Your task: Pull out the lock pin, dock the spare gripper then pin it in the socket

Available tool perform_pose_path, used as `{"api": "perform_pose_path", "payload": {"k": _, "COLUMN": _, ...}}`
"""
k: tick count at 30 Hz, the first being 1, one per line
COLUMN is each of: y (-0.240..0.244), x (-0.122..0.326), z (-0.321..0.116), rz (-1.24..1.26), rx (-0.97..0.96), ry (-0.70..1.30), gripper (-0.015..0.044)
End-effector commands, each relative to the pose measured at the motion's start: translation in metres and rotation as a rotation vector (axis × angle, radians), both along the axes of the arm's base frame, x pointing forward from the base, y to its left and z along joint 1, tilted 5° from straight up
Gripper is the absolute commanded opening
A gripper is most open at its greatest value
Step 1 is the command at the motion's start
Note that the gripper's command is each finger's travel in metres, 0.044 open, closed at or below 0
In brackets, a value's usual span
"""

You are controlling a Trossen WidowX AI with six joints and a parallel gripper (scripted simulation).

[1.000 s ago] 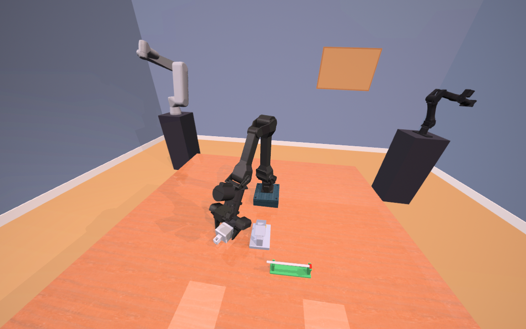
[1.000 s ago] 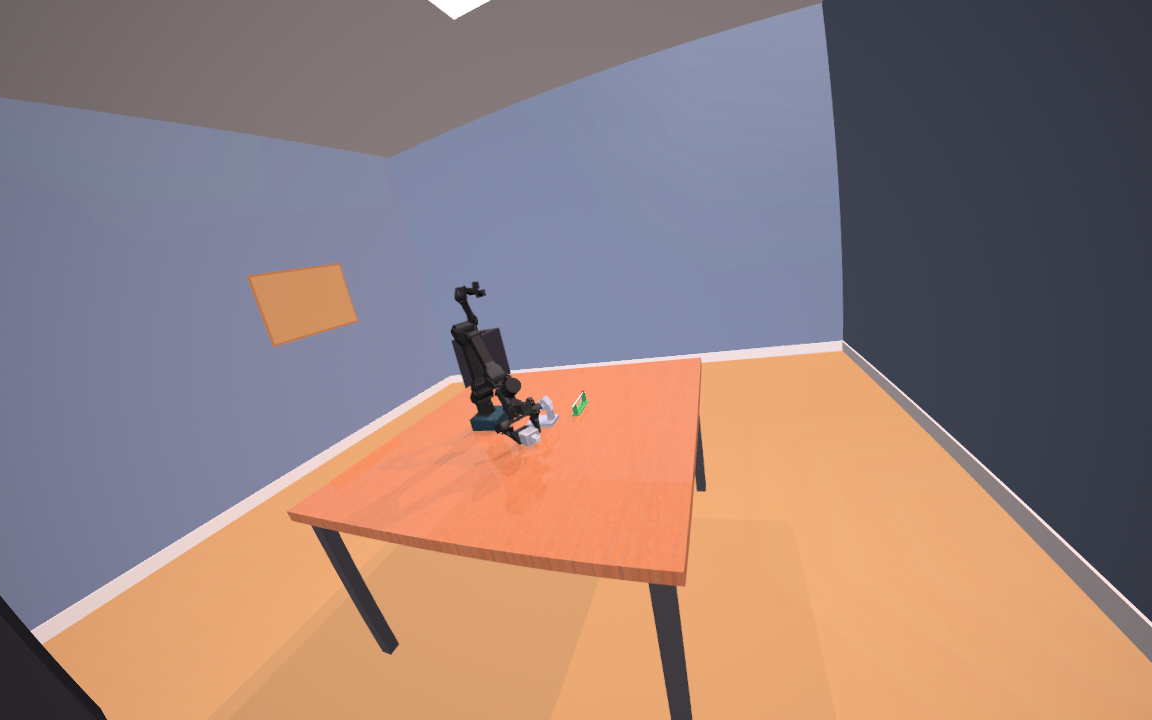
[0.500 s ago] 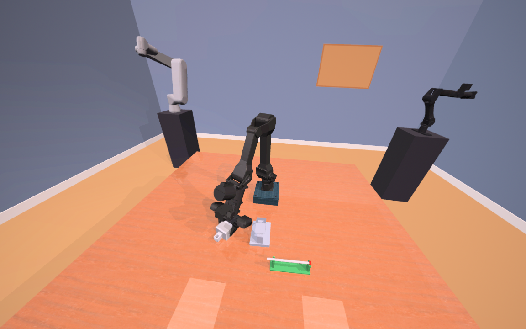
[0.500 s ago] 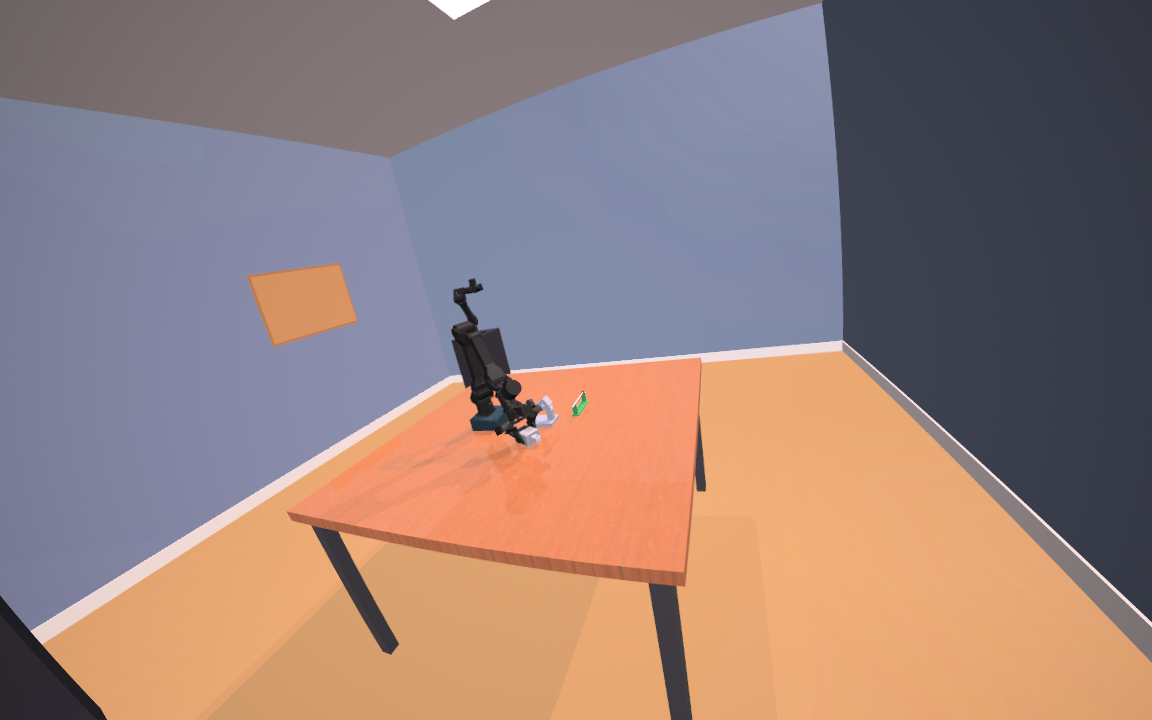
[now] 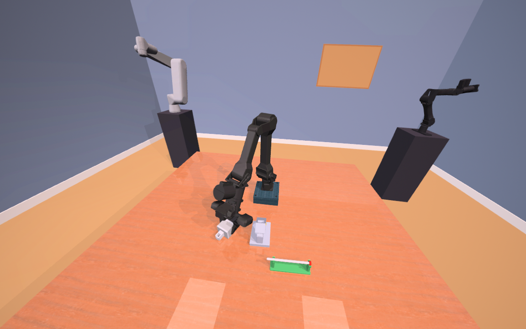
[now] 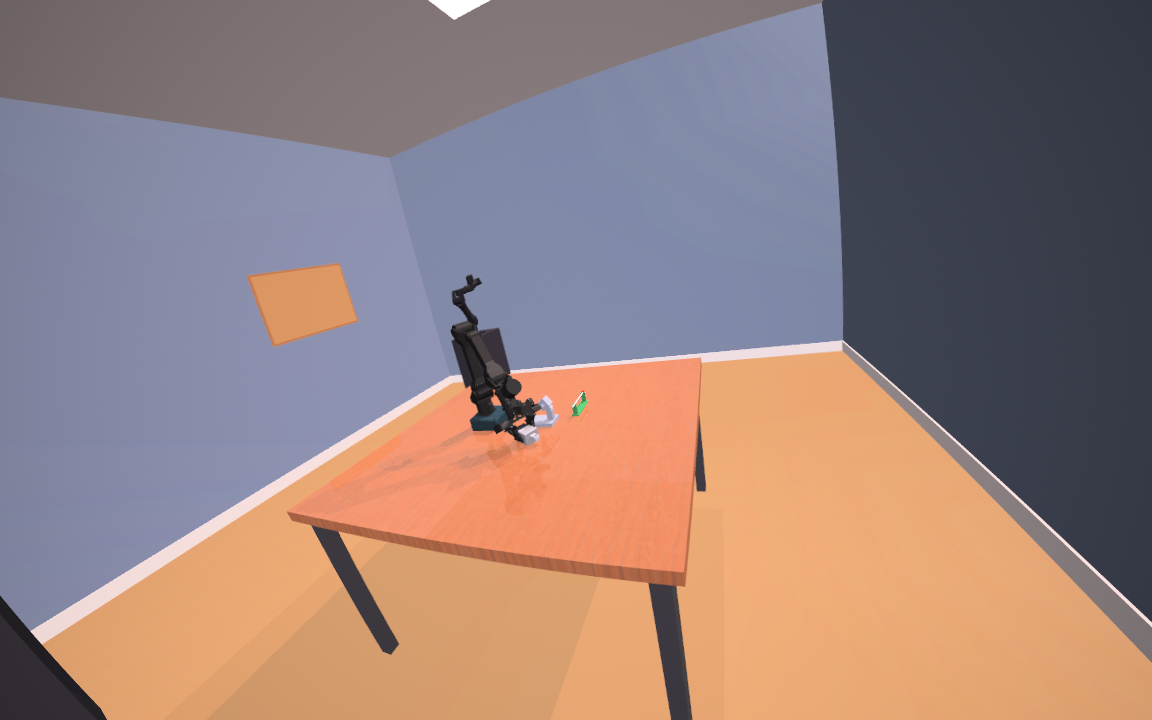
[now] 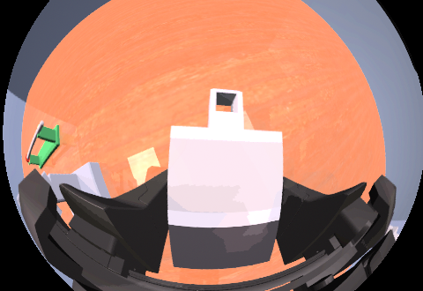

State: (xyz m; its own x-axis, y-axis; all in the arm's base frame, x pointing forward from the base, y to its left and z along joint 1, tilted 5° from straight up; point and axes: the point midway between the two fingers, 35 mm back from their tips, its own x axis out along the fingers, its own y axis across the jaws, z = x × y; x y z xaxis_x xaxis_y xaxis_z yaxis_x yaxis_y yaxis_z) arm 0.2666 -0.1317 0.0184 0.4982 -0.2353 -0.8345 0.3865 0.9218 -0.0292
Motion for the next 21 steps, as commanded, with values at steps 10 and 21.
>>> {"api": "perform_pose_path", "payload": {"k": 10, "y": -0.002, "x": 0.008, "z": 0.069, "rz": 0.000, "rx": -0.020, "ry": -0.036, "gripper": 0.0000}}
{"api": "perform_pose_path", "payload": {"k": 21, "y": 0.005, "x": -0.004, "z": 0.114, "rz": 0.000, "rx": -0.020, "ry": -0.036, "gripper": 0.0000}}
